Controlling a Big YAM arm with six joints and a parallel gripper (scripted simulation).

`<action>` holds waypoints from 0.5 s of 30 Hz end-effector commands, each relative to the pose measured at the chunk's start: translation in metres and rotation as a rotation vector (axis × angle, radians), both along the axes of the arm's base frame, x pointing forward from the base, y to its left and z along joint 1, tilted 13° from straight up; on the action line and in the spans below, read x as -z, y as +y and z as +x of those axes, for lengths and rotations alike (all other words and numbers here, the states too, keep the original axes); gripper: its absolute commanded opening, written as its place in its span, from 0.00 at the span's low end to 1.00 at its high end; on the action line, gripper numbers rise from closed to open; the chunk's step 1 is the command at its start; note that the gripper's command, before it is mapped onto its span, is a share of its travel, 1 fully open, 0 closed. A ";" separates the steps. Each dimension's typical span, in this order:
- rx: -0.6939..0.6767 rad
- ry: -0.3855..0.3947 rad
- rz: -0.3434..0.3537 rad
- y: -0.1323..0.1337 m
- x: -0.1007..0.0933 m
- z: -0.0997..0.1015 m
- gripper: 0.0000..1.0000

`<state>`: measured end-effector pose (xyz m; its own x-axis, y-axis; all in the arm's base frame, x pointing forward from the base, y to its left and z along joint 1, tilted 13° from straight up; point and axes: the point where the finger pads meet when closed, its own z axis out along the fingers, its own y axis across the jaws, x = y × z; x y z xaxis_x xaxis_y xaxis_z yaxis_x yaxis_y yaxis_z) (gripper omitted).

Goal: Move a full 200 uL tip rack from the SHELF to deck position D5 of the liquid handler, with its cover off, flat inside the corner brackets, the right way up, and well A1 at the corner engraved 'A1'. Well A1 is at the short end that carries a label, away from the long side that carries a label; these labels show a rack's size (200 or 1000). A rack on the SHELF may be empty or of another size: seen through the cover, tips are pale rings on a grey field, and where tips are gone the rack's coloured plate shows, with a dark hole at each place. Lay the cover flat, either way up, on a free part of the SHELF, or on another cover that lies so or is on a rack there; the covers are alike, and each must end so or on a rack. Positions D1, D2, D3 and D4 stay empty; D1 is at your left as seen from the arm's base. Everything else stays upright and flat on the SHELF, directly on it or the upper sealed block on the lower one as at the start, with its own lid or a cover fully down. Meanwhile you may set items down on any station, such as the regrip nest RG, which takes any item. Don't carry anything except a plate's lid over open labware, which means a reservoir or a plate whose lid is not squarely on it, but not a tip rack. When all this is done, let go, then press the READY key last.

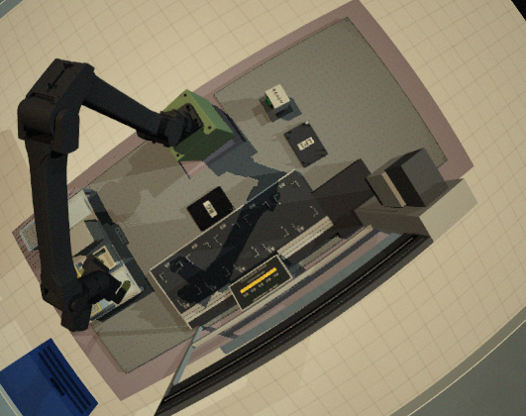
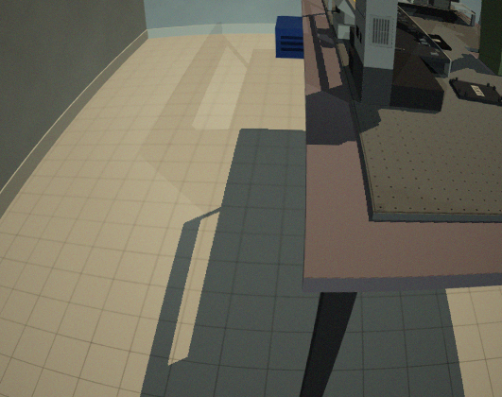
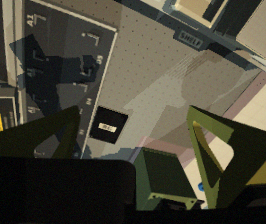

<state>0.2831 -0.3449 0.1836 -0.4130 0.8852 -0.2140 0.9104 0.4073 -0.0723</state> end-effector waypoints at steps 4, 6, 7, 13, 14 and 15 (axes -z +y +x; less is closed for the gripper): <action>0.126 -0.061 -0.026 -0.033 -0.028 0.010 1.00; 0.165 -0.070 -0.025 -0.043 -0.030 0.011 1.00; 0.184 -0.075 -0.024 -0.048 -0.031 0.012 1.00; 0.300 -0.102 -0.021 -0.077 -0.038 0.014 1.00; 0.320 -0.107 -0.020 -0.082 -0.039 0.015 1.00; 0.339 -0.112 -0.020 -0.087 -0.040 0.015 1.00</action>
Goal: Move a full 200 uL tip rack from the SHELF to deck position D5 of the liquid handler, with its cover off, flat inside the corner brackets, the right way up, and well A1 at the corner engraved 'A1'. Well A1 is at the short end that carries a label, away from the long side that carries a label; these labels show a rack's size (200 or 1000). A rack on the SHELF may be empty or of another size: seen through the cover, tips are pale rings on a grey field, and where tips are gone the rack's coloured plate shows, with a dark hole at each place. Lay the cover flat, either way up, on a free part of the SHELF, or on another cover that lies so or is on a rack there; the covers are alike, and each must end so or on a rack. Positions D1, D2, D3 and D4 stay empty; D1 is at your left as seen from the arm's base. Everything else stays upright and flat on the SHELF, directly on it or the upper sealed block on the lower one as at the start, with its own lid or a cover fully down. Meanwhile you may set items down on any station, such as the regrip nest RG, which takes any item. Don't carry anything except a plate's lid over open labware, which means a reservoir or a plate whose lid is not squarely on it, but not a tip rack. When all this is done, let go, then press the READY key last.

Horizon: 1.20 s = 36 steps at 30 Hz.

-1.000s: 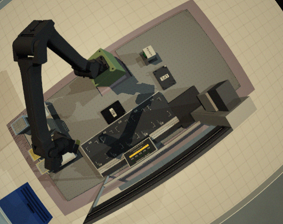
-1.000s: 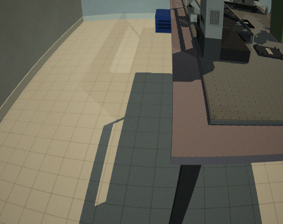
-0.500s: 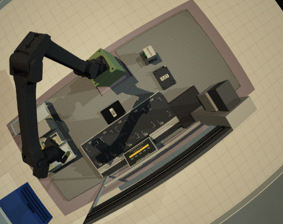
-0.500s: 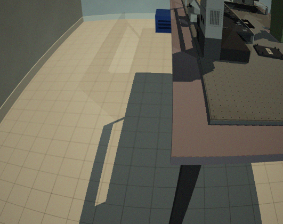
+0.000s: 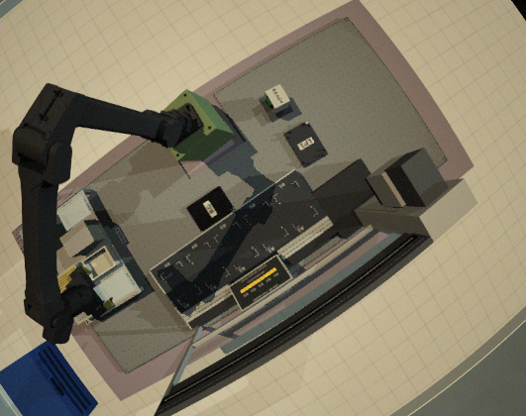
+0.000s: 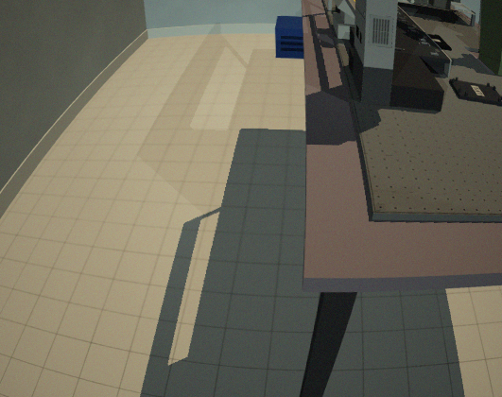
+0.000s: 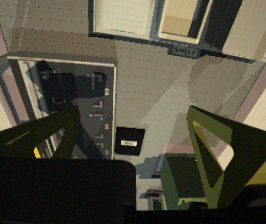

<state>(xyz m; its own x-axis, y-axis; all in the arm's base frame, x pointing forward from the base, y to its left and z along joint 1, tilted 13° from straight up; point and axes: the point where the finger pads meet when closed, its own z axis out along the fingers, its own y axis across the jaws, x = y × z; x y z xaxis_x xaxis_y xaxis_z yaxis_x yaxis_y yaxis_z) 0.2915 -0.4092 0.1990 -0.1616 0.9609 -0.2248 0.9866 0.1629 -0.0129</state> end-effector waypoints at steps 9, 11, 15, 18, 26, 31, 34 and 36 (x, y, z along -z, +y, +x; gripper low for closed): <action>0.159 -0.065 -0.030 -0.056 -0.033 0.010 1.00; 0.156 -0.064 -0.030 -0.066 -0.035 0.011 1.00; 0.137 -0.059 -0.032 -0.085 -0.040 0.013 1.00; 0.137 -0.059 -0.032 -0.095 -0.042 0.014 1.00; 0.137 -0.059 -0.034 -0.128 -0.050 0.017 1.00; 0.137 -0.058 -0.035 -0.151 -0.056 0.019 1.00; 0.137 -0.058 -0.035 -0.166 -0.060 0.020 1.00; 0.137 -0.058 -0.035 -0.166 -0.060 0.020 1.00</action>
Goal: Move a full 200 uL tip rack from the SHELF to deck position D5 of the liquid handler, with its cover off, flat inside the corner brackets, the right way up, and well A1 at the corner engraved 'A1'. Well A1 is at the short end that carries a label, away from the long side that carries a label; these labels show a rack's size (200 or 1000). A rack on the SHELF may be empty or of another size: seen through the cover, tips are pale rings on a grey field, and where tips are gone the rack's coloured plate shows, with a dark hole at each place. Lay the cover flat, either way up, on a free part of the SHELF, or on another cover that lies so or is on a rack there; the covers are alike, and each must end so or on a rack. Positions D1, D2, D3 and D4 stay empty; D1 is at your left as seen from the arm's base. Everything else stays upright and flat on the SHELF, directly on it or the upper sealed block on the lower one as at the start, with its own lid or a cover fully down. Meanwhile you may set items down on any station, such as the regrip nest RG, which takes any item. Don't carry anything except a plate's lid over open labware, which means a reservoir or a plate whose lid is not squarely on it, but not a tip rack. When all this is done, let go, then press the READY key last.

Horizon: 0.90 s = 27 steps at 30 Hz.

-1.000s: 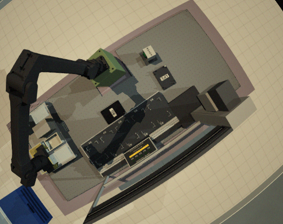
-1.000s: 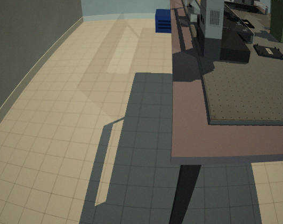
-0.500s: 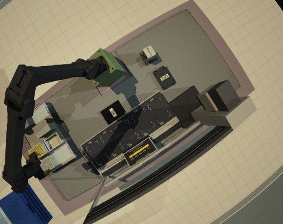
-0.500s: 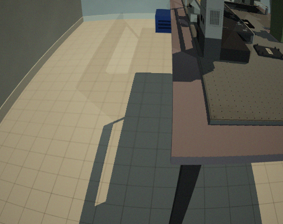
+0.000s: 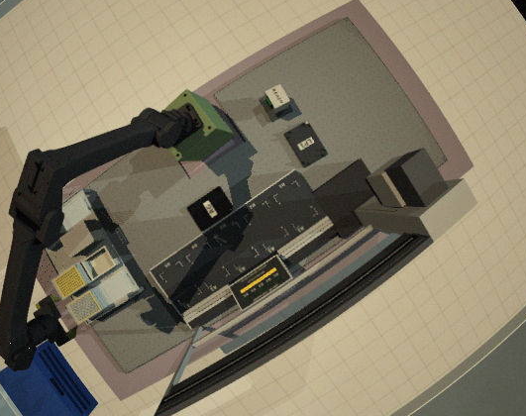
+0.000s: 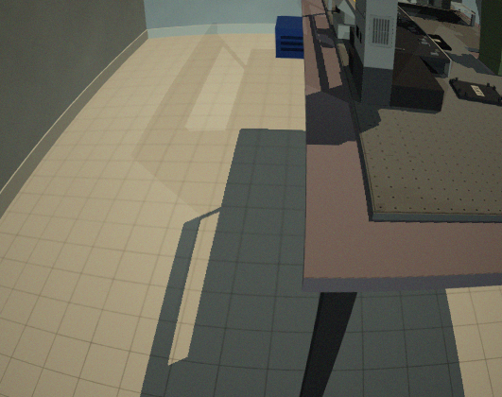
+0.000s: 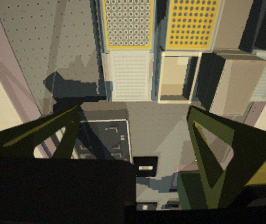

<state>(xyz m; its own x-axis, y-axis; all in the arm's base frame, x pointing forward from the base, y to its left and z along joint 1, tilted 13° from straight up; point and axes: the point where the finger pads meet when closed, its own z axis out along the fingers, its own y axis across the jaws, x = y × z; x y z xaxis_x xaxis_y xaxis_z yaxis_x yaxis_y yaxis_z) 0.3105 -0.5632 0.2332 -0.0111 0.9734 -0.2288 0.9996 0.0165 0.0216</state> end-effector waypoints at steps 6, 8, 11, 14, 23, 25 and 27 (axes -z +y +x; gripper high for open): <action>-0.009 -0.020 -0.037 -0.039 -0.032 0.004 1.00; -0.009 -0.020 -0.037 -0.049 -0.034 0.005 1.00; -0.009 -0.020 -0.038 -0.062 -0.037 0.006 1.00; -0.009 -0.020 -0.038 -0.076 -0.040 0.007 1.00; -0.022 -0.045 -0.086 -0.066 -0.078 0.015 1.00; -0.016 -0.040 -0.076 -0.070 -0.071 0.012 1.00; -0.015 -0.011 -0.023 -0.074 -0.023 0.010 1.00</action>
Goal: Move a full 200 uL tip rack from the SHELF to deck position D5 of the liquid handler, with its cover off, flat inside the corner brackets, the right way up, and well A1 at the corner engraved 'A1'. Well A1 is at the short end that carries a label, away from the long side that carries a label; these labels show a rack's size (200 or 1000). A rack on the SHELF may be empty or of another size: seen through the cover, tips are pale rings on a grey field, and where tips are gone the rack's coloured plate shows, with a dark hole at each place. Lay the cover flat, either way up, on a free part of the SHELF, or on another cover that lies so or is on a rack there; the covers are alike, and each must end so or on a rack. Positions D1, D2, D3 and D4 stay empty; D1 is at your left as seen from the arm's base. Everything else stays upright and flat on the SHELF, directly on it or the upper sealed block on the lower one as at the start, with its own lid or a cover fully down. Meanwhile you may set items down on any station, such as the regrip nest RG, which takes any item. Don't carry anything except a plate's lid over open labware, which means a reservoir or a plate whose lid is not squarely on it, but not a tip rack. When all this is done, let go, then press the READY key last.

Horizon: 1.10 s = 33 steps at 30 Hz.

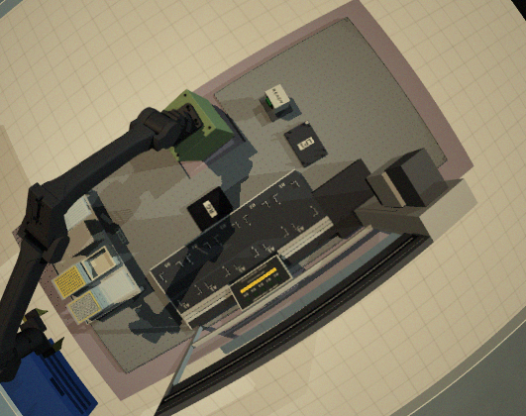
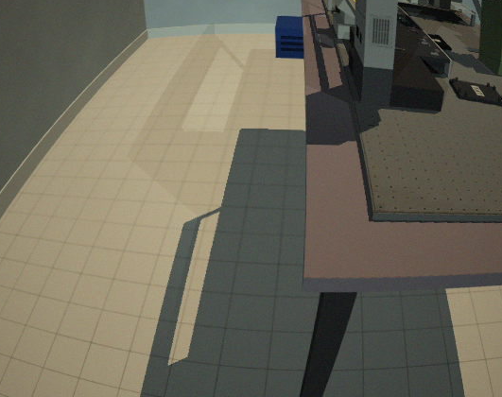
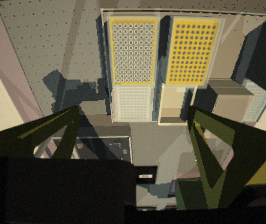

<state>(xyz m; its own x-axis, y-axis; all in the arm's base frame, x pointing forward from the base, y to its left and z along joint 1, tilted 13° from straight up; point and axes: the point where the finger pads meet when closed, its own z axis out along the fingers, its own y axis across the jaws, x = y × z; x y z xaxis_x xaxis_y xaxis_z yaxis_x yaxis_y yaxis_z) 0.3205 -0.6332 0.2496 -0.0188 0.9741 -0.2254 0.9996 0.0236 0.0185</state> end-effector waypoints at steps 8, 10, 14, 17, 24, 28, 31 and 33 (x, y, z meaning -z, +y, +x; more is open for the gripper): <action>-0.002 -0.018 -0.031 -0.009 0.009 -0.002 1.00; -0.003 -0.015 -0.027 -0.012 0.018 -0.002 1.00; 0.001 -0.006 -0.009 -0.018 0.045 -0.003 1.00; -0.001 -0.006 -0.009 -0.019 0.055 -0.002 1.00; -0.003 -0.006 -0.009 -0.022 0.071 0.000 1.00; 0.001 -0.007 -0.012 -0.026 0.082 -0.003 1.00; -0.001 -0.006 -0.009 -0.028 0.094 -0.001 1.00; -0.003 -0.026 -0.050 -0.027 0.062 0.007 1.00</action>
<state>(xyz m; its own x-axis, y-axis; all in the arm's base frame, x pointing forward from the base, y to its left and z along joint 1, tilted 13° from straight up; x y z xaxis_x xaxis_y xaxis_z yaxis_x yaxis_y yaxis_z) 0.3224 -0.6520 0.1608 -0.0201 0.9750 -0.2212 0.9996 0.0242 0.0160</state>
